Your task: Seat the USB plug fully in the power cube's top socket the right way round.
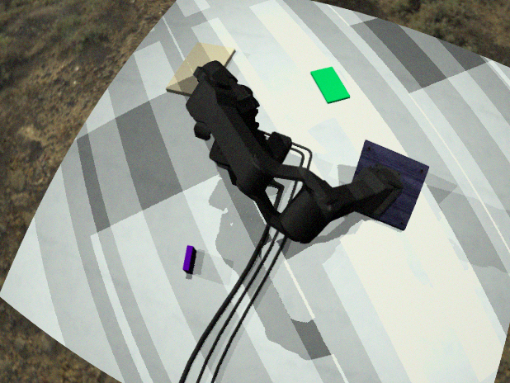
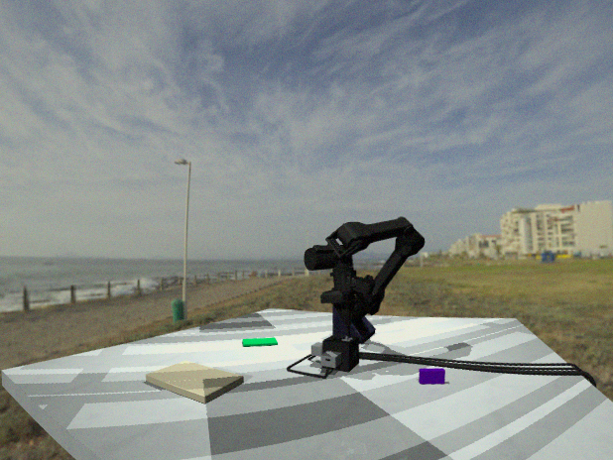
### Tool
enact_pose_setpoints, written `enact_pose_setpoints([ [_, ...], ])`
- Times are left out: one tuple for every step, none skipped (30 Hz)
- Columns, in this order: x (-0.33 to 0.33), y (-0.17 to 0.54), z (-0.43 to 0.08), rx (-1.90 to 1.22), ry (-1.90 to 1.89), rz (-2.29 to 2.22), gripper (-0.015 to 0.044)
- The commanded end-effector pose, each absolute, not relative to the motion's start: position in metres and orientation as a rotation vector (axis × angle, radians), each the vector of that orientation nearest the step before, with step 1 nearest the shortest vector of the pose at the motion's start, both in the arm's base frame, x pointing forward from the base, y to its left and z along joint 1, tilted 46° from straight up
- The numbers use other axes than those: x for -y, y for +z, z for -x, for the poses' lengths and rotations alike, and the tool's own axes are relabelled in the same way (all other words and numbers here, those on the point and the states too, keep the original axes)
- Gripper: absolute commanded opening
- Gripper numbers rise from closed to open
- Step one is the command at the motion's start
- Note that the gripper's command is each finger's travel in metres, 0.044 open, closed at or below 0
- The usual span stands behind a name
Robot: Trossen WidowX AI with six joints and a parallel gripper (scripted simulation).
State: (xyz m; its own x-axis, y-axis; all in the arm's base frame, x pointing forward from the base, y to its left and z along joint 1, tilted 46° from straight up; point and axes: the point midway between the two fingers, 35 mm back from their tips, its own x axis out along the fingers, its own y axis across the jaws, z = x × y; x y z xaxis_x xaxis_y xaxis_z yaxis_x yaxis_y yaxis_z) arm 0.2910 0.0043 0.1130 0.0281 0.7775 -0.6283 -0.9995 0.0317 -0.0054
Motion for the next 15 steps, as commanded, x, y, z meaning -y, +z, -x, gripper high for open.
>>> enact_pose_setpoints([
  [-0.0050,0.1127,-0.2916,-0.532,1.470,0.521,0.0000],
  [-0.0051,0.1126,-0.2916,-0.532,1.470,0.521,0.0000],
  [-0.0051,0.1125,-0.2916,-0.532,1.470,0.521,0.0000],
  [-0.0052,0.1124,-0.2916,-0.532,1.470,0.521,0.0000],
  [-0.0053,0.1123,-0.2916,-0.532,1.470,0.521,0.0000],
  [-0.0054,0.1122,-0.2917,-0.532,1.470,0.521,0.0000],
  [-0.0055,0.1122,-0.2917,-0.532,1.470,0.521,0.0000],
  [-0.0056,0.1121,-0.2917,-0.532,1.470,0.521,0.0000],
  [-0.0057,0.1120,-0.2917,-0.532,1.470,0.521,0.0000],
  [-0.0057,0.1119,-0.2917,-0.532,1.470,0.521,0.0000],
  [-0.0058,0.1118,-0.2917,-0.532,1.470,0.521,0.0000],
  [-0.0059,0.1117,-0.2917,-0.532,1.470,0.521,0.0000],
  [-0.0060,0.1117,-0.2917,-0.532,1.470,0.521,0.0000],
  [-0.0061,0.1116,-0.2917,-0.532,1.470,0.521,0.0000],
  [-0.0062,0.1115,-0.2917,-0.532,1.470,0.521,0.0000],
])
